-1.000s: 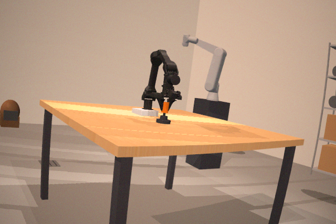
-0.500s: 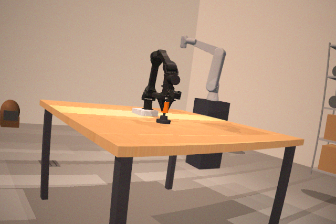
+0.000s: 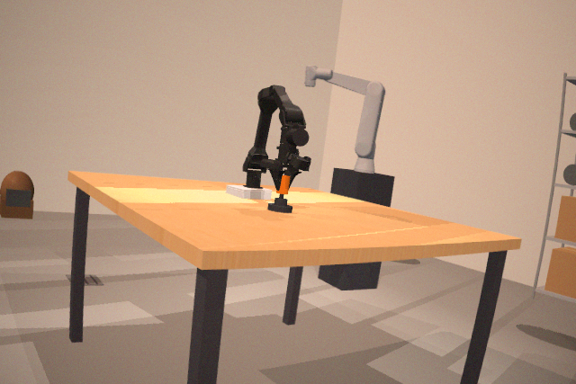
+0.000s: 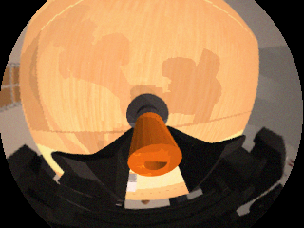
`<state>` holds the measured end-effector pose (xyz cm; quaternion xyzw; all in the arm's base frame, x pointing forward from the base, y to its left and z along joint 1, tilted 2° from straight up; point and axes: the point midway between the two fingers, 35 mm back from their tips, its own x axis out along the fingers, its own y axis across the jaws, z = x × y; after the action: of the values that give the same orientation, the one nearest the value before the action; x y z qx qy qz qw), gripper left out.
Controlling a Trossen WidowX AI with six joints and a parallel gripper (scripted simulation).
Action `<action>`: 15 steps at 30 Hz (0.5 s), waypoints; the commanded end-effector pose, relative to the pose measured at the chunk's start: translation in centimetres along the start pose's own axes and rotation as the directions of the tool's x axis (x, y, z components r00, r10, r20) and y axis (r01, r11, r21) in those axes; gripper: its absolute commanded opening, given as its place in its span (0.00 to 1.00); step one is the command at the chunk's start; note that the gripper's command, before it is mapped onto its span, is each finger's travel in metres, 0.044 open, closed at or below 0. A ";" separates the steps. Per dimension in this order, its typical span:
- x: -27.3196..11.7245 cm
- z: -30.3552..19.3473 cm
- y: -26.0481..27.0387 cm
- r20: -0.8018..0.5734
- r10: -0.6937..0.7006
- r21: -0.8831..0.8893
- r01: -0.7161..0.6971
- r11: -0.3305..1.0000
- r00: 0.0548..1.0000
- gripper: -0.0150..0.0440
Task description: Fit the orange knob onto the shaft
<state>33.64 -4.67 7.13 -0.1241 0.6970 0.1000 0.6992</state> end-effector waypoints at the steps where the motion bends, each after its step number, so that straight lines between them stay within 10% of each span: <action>1: 0.0 -0.1 0.0 -0.001 -0.005 -0.005 0.005 1.000 1.000 0.25; 15: 0.1 -0.2 0.0 -0.001 -0.005 -0.005 0.005 1.000 1.000 0.25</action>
<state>33.55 -4.66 7.08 -0.1244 0.6961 0.0999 0.7000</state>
